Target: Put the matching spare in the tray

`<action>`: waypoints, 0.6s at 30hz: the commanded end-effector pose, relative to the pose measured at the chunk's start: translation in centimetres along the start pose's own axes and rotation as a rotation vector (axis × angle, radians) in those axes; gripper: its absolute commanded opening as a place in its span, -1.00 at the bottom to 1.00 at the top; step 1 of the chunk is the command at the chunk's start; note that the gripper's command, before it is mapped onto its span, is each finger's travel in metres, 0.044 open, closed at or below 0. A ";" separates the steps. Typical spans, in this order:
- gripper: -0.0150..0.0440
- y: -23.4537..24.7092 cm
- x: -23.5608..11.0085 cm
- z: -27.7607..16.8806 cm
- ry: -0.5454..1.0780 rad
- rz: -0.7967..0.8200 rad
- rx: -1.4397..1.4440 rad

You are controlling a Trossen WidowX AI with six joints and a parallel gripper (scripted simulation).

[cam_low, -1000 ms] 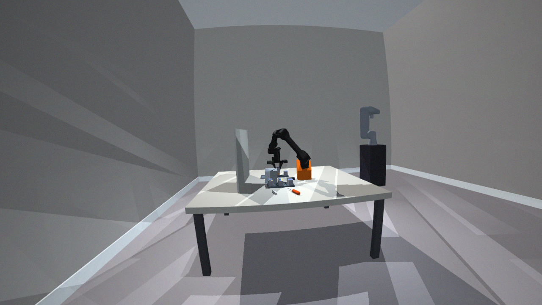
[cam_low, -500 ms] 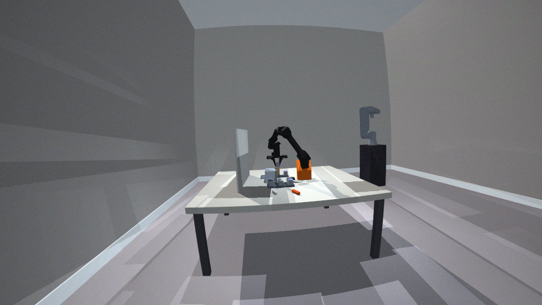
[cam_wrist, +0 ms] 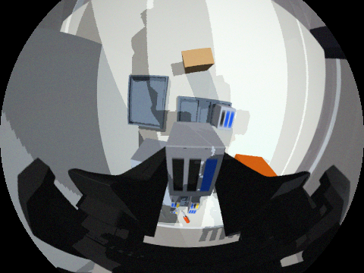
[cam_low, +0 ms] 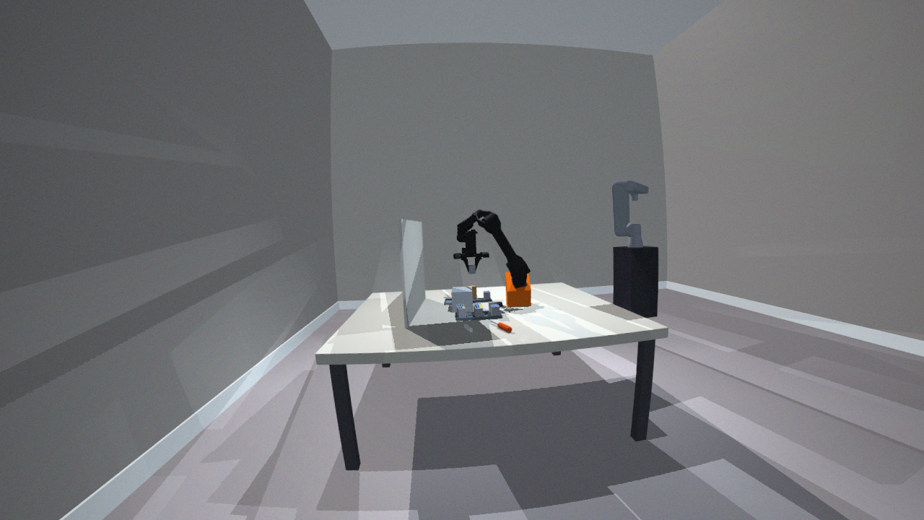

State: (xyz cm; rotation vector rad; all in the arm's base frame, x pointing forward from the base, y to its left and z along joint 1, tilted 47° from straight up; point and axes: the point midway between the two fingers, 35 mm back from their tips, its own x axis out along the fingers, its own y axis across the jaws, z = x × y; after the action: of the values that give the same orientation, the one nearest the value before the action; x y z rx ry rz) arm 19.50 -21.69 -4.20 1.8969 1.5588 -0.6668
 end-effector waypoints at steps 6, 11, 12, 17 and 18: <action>-0.49 2.5 -0.6 0.9 -0.005 -0.003 -0.008; -0.49 4.2 -0.7 1.4 -0.006 -0.003 -0.008; -0.49 4.6 -0.8 1.5 -0.006 -0.002 -0.009; -0.49 6.3 -0.8 1.9 -0.006 -0.001 -0.009; -0.49 6.6 -0.7 2.0 -0.006 -0.001 -0.010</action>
State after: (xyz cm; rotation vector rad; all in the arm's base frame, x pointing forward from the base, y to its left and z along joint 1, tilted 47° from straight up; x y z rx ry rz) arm 24.58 -24.36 -4.09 1.8765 1.5541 -0.6649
